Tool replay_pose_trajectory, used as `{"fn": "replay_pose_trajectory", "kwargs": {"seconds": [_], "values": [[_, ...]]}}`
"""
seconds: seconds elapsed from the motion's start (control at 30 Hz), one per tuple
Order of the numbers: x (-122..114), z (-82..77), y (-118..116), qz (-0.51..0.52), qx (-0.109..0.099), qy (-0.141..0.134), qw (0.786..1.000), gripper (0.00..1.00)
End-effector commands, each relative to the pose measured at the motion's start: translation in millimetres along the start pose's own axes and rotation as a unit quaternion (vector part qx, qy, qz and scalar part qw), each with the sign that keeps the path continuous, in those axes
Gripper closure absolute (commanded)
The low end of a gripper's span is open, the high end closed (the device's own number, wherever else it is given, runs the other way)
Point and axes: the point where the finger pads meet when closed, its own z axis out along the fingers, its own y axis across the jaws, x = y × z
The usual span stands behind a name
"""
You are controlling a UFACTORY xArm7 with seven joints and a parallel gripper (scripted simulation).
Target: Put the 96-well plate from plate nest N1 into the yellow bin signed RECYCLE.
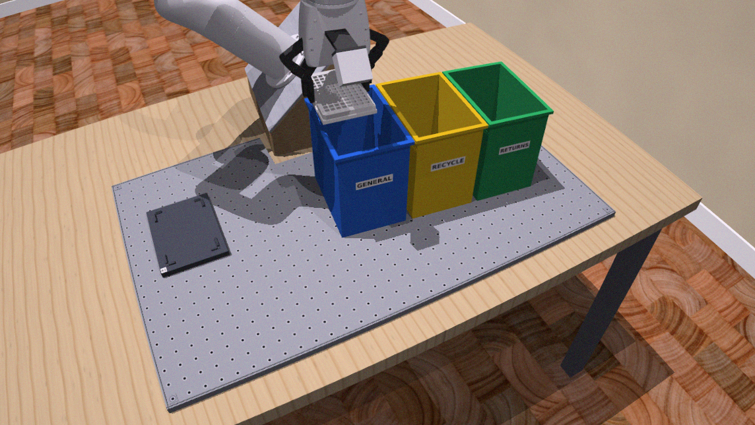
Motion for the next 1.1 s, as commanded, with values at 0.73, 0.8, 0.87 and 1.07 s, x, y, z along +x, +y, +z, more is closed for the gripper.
{"fn": "replay_pose_trajectory", "kwargs": {"seconds": [0.73, 0.8, 0.87, 1.07], "values": [[4.1, -0.1, -77.6, 0.0, 0.001, 0.002, 1.0, 1.0], [4.3, 0.0, -80.9, 0.0, 0.001, 0.002, 1.0, 1.0], [4.5, 0.1, -87.6, 0.0, 0.001, 0.002, 1.0, 1.0], [5.3, 0.5, -107.6, 0.0, 0.001, 0.001, 1.0, 1.0]]}}
